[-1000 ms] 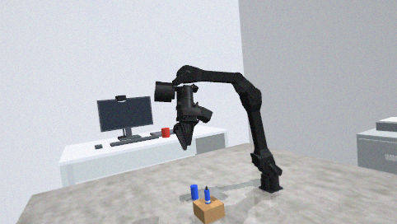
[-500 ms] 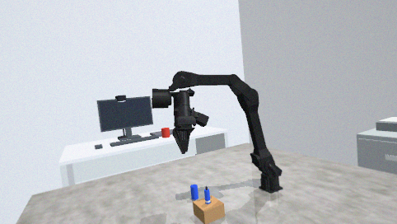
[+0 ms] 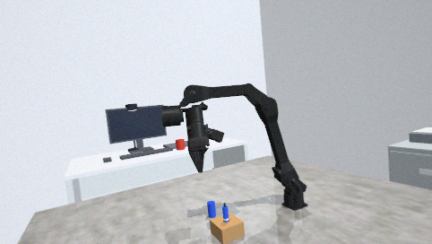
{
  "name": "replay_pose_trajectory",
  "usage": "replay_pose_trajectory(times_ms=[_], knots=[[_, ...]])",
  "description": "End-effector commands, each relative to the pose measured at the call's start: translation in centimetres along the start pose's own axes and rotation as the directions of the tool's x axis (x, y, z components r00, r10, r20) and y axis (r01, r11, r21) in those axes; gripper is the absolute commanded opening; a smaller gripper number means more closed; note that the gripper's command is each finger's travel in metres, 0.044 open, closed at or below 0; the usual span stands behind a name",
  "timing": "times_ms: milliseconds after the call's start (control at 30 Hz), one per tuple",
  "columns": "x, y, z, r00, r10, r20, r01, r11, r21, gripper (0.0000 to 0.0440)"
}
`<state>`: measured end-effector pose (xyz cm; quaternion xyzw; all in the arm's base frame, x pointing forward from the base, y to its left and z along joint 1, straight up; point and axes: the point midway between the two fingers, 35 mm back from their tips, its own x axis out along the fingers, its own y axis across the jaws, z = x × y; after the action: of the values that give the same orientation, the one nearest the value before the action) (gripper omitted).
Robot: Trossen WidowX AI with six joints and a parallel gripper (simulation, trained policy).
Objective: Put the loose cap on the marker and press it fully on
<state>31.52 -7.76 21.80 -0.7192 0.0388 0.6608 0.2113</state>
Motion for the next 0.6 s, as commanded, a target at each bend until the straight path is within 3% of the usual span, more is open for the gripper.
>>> replay_pose_trajectory(times_ms=[0,567], knots=[[0.8,1.0,0.1,0.999,0.029,0.032,-0.029,0.999,0.014,0.032],[3.2,4.4,0.5,0.983,0.125,0.134,-0.134,0.989,0.06,0.0319]])
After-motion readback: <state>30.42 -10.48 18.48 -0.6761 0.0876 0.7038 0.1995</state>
